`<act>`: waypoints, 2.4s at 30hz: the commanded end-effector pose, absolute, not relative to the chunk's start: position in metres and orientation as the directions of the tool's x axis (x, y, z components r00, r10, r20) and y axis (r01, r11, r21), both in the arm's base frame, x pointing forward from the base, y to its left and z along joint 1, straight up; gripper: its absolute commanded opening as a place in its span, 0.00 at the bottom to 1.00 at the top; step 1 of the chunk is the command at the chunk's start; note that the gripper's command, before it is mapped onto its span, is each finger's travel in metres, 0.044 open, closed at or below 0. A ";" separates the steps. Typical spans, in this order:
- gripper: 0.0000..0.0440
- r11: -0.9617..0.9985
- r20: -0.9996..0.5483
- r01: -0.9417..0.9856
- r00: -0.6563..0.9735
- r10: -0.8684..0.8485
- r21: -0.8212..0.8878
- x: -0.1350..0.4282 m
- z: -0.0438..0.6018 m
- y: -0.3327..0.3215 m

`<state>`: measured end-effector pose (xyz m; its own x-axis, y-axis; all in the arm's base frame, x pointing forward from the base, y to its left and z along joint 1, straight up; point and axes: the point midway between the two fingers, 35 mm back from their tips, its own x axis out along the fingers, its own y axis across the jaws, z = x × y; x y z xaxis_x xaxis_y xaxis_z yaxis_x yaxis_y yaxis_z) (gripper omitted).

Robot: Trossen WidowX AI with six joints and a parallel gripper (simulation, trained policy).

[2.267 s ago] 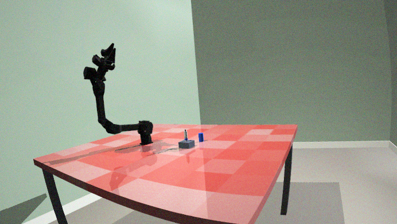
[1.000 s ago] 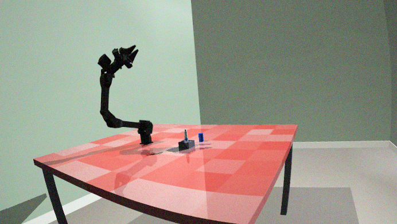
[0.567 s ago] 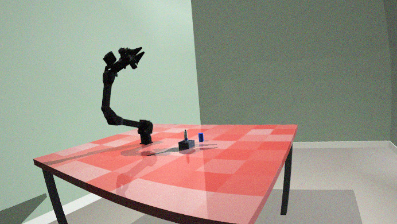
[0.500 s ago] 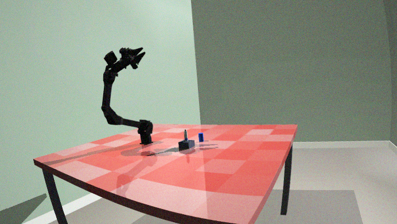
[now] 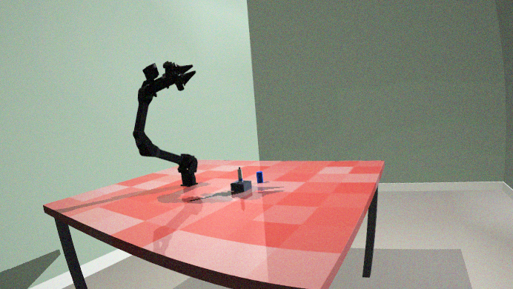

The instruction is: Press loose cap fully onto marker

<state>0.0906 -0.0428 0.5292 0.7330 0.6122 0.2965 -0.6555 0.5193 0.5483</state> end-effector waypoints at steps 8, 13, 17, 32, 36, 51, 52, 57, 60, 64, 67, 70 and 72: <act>0.73 0.536 0.201 -0.638 0.727 0.657 0.553 0.093 0.518 -0.013; 0.73 0.547 0.156 -0.627 0.724 0.672 0.555 0.094 0.512 0.001; 0.73 0.556 0.119 -0.617 0.722 0.682 0.556 0.095 0.508 0.011; 0.74 0.597 -0.020 -0.574 0.712 0.702 0.560 0.098 0.490 0.049; 0.74 0.609 -0.056 -0.560 0.708 0.703 0.561 0.099 0.485 0.058; 0.74 0.657 -0.191 -0.501 0.695 0.693 0.563 0.102 0.466 0.092; 0.74 0.661 -0.200 -0.497 0.694 0.692 0.563 0.103 0.465 0.094; 0.74 0.677 -0.243 -0.474 0.688 0.684 0.563 0.104 0.459 0.105; 0.74 0.687 -0.268 -0.460 0.685 0.678 0.563 0.105 0.455 0.111; 0.75 0.702 -0.303 -0.439 0.681 0.667 0.561 0.106 0.449 0.119; 0.75 0.714 -0.329 -0.422 0.678 0.658 0.559 0.108 0.445 0.125; 0.75 0.726 -0.354 -0.405 0.675 0.648 0.556 0.109 0.441 0.131; 0.75 0.734 -0.371 -0.393 0.673 0.641 0.555 0.110 0.438 0.135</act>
